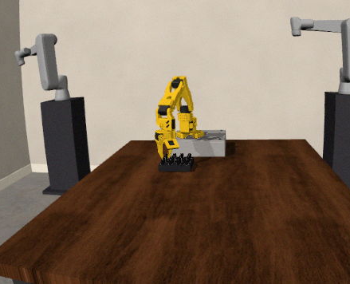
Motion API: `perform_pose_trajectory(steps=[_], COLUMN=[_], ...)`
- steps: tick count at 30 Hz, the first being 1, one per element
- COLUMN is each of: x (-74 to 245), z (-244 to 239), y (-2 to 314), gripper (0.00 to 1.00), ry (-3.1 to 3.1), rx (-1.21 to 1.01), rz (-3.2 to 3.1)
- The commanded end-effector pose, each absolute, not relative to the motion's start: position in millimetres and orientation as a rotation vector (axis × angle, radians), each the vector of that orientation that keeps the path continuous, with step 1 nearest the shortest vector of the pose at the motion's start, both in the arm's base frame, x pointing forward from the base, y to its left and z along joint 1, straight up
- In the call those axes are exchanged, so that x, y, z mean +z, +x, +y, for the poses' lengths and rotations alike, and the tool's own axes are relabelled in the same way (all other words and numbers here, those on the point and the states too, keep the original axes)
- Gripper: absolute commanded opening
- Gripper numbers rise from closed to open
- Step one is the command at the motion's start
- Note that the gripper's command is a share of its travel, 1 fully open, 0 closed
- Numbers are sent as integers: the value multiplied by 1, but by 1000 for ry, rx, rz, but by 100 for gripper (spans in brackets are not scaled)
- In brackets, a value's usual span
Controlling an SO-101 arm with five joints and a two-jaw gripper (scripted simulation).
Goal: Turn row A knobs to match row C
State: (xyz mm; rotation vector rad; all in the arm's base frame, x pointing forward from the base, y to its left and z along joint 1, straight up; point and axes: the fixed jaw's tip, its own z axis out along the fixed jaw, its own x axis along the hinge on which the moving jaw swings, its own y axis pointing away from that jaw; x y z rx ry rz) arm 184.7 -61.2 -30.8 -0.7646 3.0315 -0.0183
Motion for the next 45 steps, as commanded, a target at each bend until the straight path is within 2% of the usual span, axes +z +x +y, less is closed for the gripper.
perform_pose_trajectory(steps=[1, 32, 45], x=[-36, -38, -38], z=[-60, -62, -62], y=[179, 179, 179], gripper=[10, 9, 5], ry=[-768, -768, -768], rx=[1, 2, 2], rz=[3048, 3048, 3048])
